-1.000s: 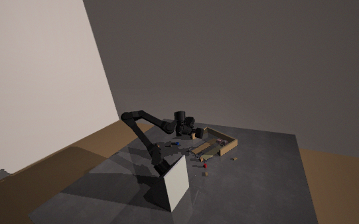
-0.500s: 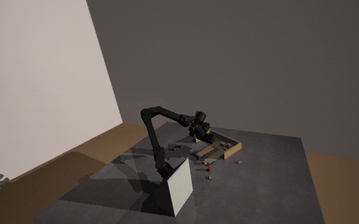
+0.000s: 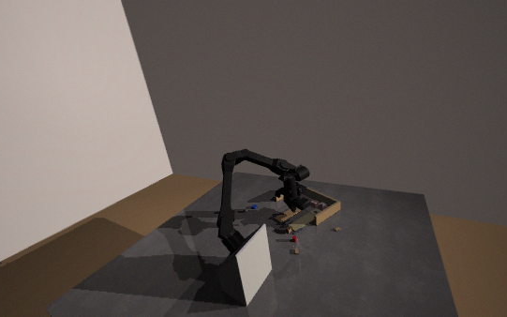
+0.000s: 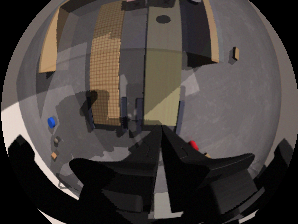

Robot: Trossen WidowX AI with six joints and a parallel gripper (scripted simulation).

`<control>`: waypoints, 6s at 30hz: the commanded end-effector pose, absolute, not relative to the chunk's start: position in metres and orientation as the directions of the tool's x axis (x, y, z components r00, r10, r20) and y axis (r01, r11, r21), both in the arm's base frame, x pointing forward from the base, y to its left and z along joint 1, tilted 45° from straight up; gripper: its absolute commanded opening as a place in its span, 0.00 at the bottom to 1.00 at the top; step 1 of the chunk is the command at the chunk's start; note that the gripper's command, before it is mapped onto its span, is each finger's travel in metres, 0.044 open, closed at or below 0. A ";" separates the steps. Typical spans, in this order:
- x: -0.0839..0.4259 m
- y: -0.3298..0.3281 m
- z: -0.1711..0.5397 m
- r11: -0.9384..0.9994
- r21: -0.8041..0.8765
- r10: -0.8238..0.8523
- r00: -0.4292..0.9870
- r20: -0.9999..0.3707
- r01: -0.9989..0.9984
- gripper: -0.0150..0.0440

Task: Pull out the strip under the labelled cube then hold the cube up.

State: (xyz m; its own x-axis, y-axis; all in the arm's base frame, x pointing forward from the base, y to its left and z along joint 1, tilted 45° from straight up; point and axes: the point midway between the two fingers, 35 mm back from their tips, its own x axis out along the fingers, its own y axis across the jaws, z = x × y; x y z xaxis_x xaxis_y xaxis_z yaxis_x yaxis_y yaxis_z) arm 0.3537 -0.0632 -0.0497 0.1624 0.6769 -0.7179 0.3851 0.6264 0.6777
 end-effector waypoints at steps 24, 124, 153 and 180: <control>0.351 -0.038 -0.079 0.628 0.668 0.698 0.089 -0.710 0.400 0.25; 0.329 0.002 -0.105 0.625 0.670 0.702 0.088 -0.707 0.401 0.25; 0.289 0.018 -0.096 0.624 0.670 0.702 0.086 -0.706 0.403 0.25; 0.253 0.032 -0.088 0.623 0.669 0.703 0.084 -0.706 0.404 0.25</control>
State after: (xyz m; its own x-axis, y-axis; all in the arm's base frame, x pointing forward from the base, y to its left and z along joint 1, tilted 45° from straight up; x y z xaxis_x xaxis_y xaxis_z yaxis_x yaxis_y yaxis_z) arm 0.2660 0.0243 -0.0868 0.1099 0.6927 -0.7128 0.3877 0.6304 0.6725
